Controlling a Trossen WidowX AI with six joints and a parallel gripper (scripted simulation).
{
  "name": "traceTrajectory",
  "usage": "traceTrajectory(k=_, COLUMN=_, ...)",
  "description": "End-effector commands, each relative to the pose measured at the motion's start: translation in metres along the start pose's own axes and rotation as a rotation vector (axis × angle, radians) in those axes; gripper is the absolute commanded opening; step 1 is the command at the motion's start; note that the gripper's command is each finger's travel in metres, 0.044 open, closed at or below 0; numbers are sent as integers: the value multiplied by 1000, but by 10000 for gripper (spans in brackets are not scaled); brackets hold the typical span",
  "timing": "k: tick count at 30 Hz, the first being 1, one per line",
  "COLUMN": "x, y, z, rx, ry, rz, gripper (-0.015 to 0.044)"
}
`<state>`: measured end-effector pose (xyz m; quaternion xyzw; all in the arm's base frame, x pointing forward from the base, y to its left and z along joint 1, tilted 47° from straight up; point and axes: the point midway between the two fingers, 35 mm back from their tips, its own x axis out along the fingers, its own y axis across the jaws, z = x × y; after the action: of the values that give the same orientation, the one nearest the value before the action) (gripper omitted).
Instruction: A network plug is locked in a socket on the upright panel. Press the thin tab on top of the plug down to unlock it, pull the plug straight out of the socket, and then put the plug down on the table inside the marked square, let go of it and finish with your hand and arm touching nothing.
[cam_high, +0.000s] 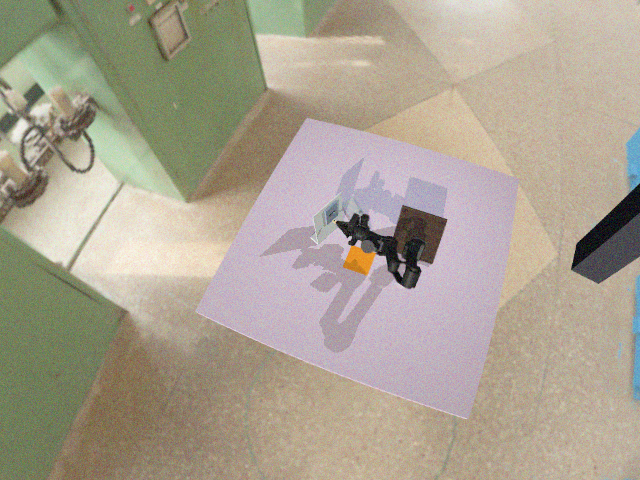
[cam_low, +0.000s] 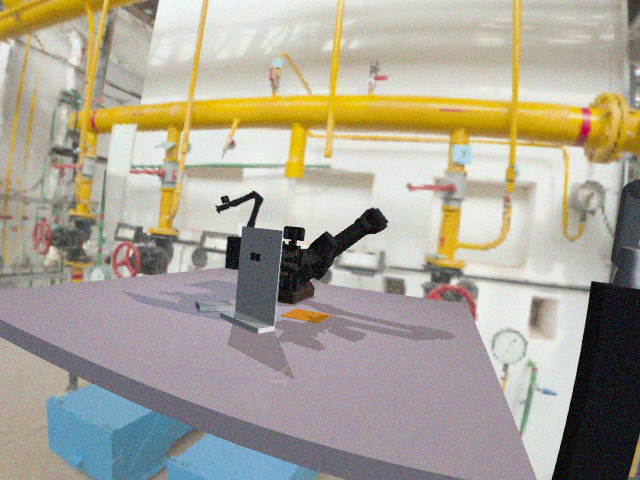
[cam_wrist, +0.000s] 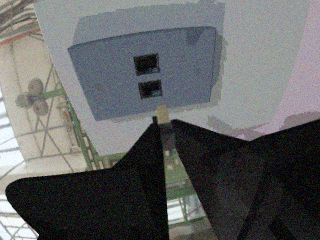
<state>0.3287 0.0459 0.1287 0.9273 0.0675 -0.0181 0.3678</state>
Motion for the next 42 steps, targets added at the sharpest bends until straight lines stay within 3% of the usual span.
traceTrajectory(k=1, x=-3, y=0, z=0, rx=0, ry=-4, rz=1, gripper=0)
traceTrajectory(k=42, x=-14, y=0, z=-6, rx=0, ry=-4, rz=1, gripper=0)
